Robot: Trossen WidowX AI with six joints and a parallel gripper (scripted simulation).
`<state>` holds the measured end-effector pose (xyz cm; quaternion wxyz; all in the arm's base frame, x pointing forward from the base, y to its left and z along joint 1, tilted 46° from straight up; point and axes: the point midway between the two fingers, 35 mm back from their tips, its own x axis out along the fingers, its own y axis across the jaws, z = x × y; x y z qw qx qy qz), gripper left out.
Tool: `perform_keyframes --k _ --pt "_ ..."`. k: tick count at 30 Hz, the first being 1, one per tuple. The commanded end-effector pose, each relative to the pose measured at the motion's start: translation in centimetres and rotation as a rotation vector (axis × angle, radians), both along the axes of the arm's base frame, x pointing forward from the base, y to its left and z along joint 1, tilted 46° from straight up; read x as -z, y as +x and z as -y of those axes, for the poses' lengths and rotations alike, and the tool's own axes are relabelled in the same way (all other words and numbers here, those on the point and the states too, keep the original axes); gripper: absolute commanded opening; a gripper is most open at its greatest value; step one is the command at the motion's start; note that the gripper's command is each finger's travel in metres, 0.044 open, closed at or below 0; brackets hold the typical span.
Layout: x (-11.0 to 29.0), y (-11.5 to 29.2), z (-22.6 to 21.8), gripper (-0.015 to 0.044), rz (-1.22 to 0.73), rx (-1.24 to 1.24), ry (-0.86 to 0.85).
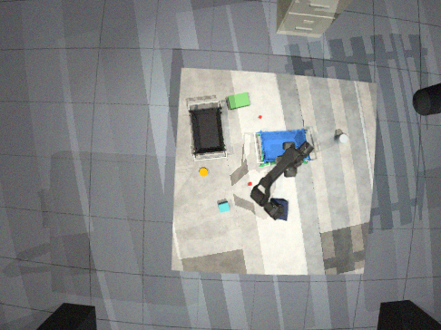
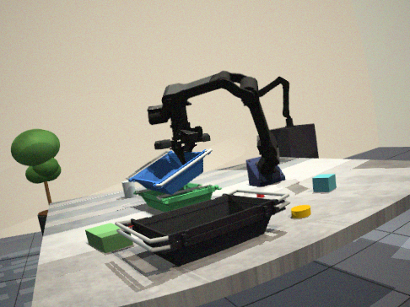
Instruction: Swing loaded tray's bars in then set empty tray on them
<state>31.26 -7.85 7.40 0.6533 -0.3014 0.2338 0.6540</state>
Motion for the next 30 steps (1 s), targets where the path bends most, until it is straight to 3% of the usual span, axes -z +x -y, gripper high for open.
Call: perform_keyframes --k 1,30 --pt "0.5 -0.5 -0.3 0.0 -0.01 -0.01 -0.001" --pt "1.5 -1.0 -0.8 0.0 -0.01 -0.01 -0.001"
